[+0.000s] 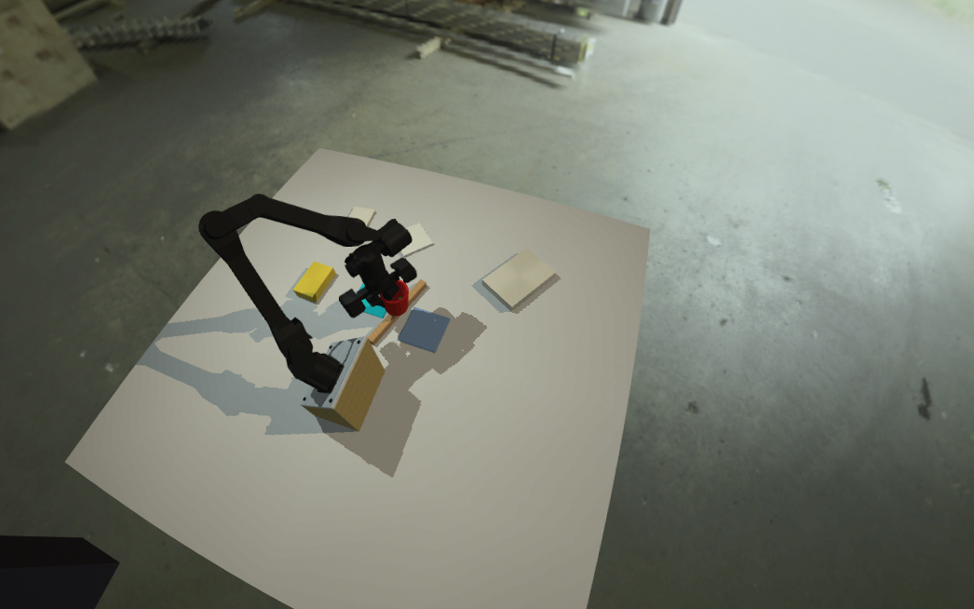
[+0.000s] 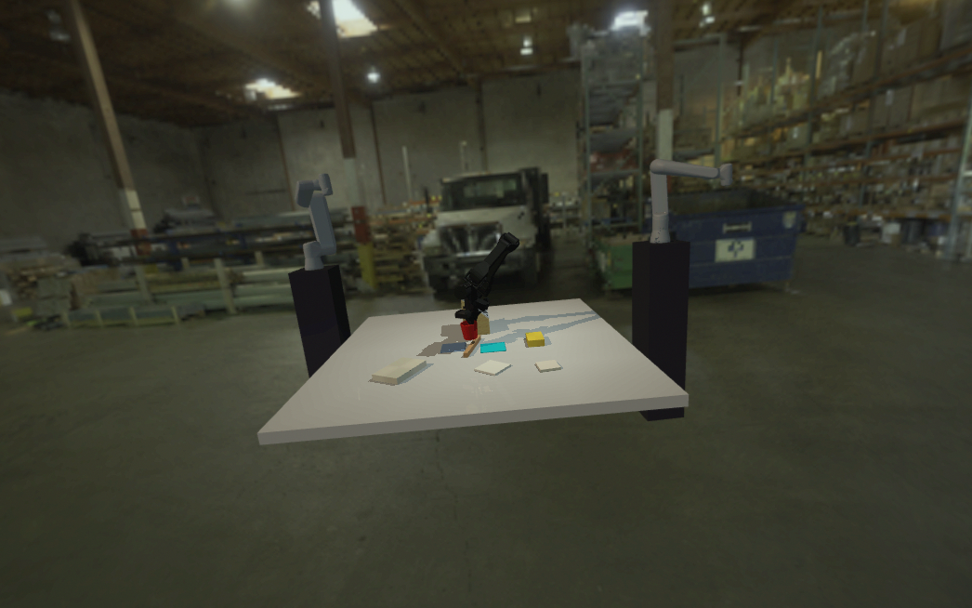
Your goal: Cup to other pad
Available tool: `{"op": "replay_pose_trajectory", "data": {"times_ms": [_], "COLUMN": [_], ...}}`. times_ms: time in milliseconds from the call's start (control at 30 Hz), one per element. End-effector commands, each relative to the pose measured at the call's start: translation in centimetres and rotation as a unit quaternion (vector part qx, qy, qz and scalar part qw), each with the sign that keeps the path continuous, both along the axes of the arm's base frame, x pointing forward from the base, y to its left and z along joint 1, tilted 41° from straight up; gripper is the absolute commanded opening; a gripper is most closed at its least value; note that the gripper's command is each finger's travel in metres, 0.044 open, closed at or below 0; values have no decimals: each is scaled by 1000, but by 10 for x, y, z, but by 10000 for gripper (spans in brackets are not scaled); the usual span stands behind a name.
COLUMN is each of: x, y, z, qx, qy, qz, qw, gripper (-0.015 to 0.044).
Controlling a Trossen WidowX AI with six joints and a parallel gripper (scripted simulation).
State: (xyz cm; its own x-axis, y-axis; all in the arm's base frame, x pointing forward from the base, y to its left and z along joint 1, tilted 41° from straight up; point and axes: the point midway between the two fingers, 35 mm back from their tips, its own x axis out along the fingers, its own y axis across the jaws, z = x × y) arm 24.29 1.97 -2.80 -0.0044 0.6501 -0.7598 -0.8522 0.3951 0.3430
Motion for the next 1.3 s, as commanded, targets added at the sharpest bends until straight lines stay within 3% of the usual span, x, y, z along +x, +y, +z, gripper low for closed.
{"op": "replay_pose_trajectory", "data": {"times_ms": [0,1267], "x": [4,27], "y": [7,68], "z": [9,66], "qx": [1,5], "qy": [-3,-4], "qz": [-2,-2], "qw": [1000,1000], "gripper": [0,0]}}
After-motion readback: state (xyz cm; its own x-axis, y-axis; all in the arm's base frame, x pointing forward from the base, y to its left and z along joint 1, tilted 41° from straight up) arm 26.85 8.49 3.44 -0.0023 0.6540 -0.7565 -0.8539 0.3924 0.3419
